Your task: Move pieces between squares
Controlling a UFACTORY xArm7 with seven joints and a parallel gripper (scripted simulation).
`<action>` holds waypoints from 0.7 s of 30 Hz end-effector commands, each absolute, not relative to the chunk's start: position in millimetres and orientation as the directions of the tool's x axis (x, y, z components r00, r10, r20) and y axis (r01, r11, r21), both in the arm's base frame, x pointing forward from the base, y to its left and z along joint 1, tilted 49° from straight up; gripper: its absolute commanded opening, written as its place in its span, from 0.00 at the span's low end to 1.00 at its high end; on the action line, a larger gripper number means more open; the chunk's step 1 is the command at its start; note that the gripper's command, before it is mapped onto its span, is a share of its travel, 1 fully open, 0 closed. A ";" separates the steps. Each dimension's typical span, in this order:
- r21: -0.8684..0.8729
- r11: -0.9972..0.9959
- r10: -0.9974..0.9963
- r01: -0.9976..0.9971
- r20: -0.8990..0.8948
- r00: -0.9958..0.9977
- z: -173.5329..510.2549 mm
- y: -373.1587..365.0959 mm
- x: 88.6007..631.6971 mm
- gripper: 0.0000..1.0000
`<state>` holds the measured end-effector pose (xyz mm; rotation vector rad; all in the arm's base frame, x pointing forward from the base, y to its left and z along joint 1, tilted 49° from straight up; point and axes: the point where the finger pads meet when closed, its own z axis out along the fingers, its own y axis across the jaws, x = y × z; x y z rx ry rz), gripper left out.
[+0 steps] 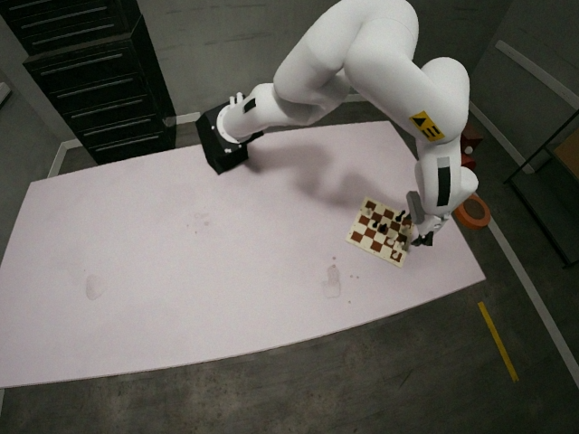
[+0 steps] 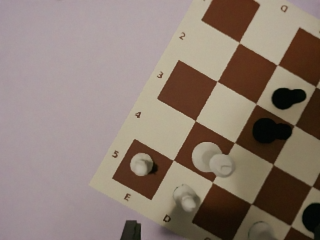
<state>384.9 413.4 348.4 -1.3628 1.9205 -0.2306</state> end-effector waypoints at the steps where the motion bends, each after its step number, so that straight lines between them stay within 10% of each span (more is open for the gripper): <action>1: -0.392 0.639 -0.718 -0.662 -0.613 -0.330 351.6 408.0 389.7 1.00; 3: -0.330 0.705 -0.652 -0.628 -0.649 -0.391 351.6 407.8 389.8 1.00; 4: -0.298 0.735 -0.618 -0.610 -0.665 -0.420 351.6 407.8 389.8 0.35; 21: 0.163 0.961 -0.033 -0.222 -0.733 -0.679 351.6 407.8 389.8 0.35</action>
